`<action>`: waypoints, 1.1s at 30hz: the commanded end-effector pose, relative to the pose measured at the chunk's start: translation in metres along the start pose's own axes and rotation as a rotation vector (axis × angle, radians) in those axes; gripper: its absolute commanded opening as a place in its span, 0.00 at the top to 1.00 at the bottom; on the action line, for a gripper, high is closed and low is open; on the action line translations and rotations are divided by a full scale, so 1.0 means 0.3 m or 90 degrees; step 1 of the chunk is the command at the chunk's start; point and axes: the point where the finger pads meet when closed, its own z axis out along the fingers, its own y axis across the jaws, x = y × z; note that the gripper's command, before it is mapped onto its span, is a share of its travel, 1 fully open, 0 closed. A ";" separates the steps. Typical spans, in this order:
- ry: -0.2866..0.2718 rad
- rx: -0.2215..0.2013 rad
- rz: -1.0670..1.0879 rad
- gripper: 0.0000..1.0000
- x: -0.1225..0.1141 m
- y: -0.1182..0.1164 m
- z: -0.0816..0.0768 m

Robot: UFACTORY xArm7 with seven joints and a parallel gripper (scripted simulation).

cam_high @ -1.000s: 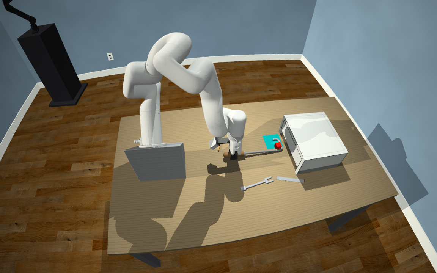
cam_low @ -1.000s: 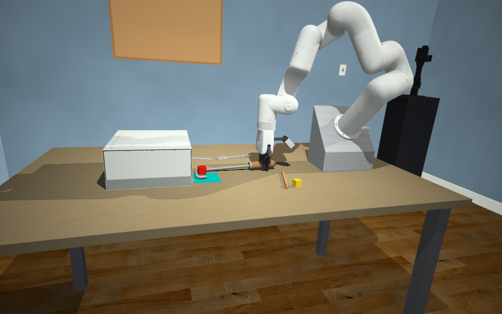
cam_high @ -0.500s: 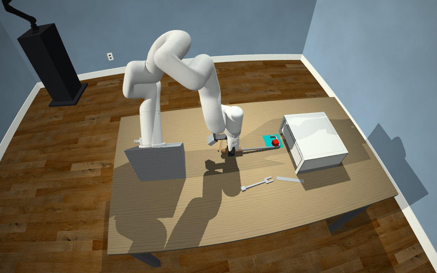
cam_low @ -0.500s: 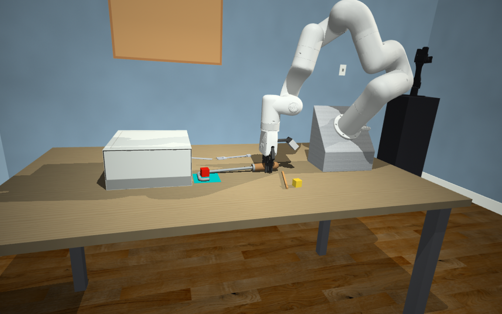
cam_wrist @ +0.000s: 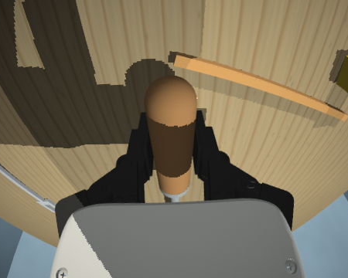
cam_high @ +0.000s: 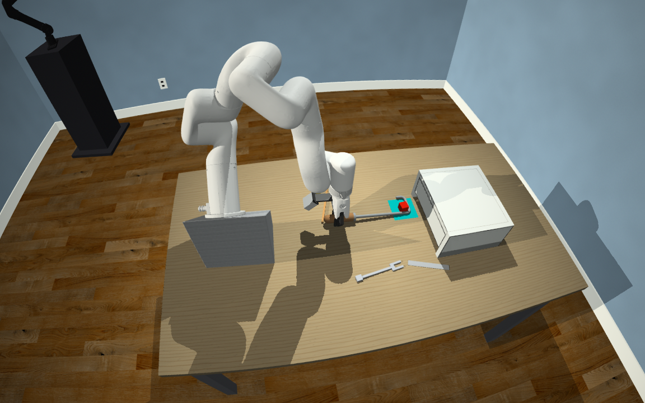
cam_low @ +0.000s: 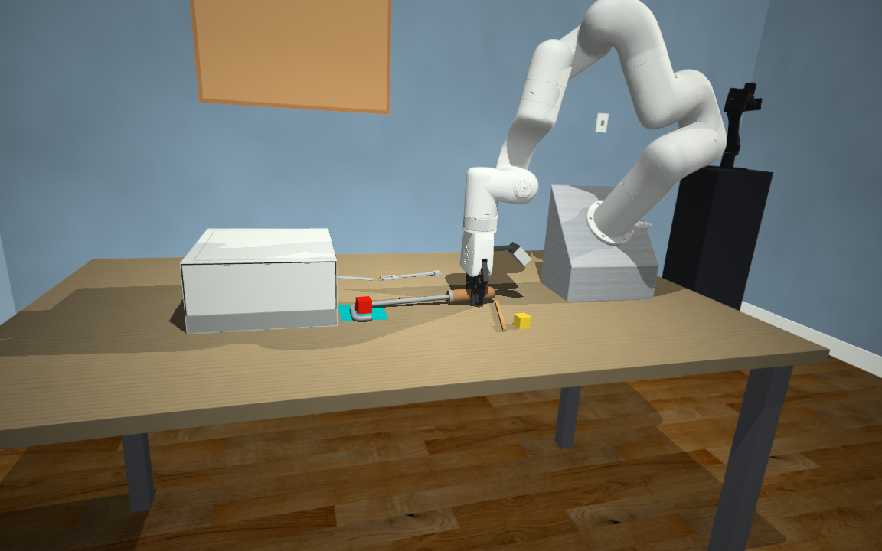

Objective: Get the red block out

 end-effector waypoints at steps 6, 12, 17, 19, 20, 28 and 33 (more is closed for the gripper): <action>-0.002 0.001 0.000 1.00 -0.001 0.008 -0.003; -0.002 0.001 0.000 1.00 -0.001 0.008 -0.003; -0.002 0.001 0.000 1.00 -0.001 0.008 -0.003; -0.002 0.001 0.000 1.00 -0.001 0.008 -0.003; -0.002 0.001 0.000 1.00 -0.001 0.008 -0.003; -0.002 0.001 -0.001 1.00 -0.019 -0.027 -0.004; -0.002 0.001 -0.001 1.00 -0.030 -0.047 -0.004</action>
